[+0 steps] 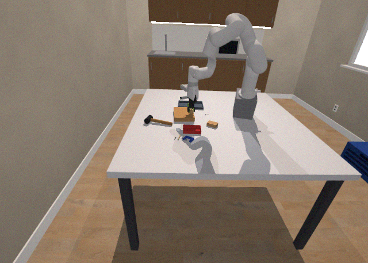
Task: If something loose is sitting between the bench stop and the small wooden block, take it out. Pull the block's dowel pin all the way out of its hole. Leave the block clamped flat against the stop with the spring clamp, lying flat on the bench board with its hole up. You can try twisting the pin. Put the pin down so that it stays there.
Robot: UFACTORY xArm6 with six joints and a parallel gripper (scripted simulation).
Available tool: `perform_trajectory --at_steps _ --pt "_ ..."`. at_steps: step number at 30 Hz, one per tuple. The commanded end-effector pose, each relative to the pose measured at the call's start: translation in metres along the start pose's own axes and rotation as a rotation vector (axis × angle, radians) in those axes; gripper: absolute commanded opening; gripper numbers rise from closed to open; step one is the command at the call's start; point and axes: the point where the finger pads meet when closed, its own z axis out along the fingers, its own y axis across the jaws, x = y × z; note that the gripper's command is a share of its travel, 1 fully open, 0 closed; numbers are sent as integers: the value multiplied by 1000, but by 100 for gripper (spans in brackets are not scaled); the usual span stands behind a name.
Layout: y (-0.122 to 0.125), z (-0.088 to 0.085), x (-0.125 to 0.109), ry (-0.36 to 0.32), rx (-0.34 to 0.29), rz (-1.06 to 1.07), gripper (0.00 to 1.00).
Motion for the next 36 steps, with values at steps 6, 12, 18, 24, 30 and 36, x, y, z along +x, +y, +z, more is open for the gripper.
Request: perform_trajectory --at_steps 6,12,18,24,30,36 --pt "1 -1 2 2 -2 38 0" --pt "1 -1 2 2 -2 59 0" --pt "1 -1 2 2 -2 76 0" --pt "1 -1 2 2 -2 92 0" --pt "1 -1 2 2 -2 109 0" --pt "1 -1 2 3 -2 119 0"
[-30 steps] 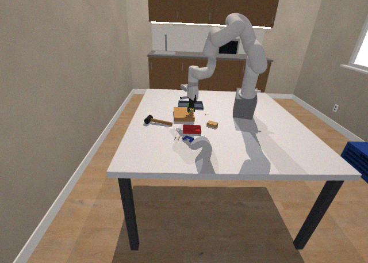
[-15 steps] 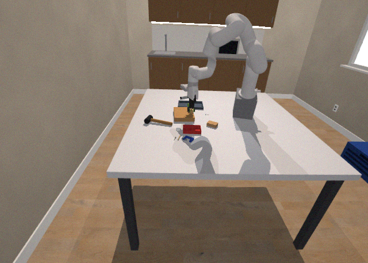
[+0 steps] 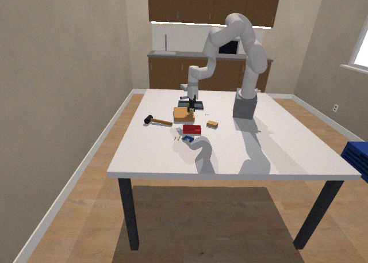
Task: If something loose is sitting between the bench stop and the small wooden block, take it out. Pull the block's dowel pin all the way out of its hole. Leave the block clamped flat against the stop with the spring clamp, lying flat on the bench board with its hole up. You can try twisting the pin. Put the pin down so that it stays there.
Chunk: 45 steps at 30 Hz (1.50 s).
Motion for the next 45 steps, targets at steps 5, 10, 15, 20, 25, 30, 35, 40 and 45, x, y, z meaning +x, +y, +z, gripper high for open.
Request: perform_trajectory --at_steps 5,10,15,20,25,30,35,40,45 --pt "1 -1 2 3 -2 21 0" --pt "1 -1 2 3 -2 32 0" --pt "1 -1 2 3 -2 43 0" --pt "1 -1 2 3 -2 48 0" --pt "1 -1 2 3 -2 57 0" --pt "1 -1 2 3 -2 64 0" --pt "1 -1 2 3 -2 69 0" --pt "1 -1 2 3 -2 75 0" --pt "1 -1 2 3 -2 80 0"
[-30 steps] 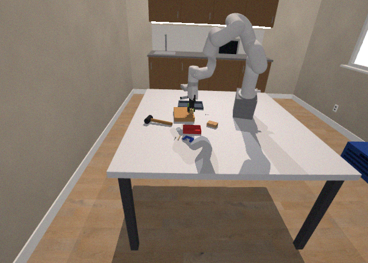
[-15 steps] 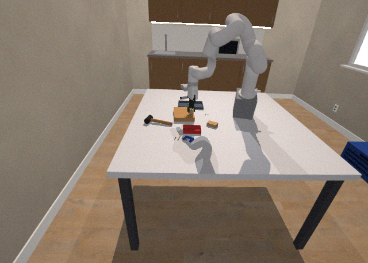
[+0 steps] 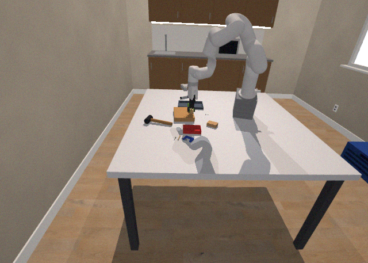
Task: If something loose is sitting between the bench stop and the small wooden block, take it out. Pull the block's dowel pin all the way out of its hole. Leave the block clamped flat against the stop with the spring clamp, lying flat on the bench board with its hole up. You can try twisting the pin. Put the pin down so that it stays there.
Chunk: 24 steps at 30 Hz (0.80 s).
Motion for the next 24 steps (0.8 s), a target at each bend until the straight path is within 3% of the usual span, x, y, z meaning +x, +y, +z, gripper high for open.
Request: perform_trajectory --at_steps 1,24 --pt "0 -1 2 4 -1 7 0" --pt "0 -1 2 4 -1 21 0"
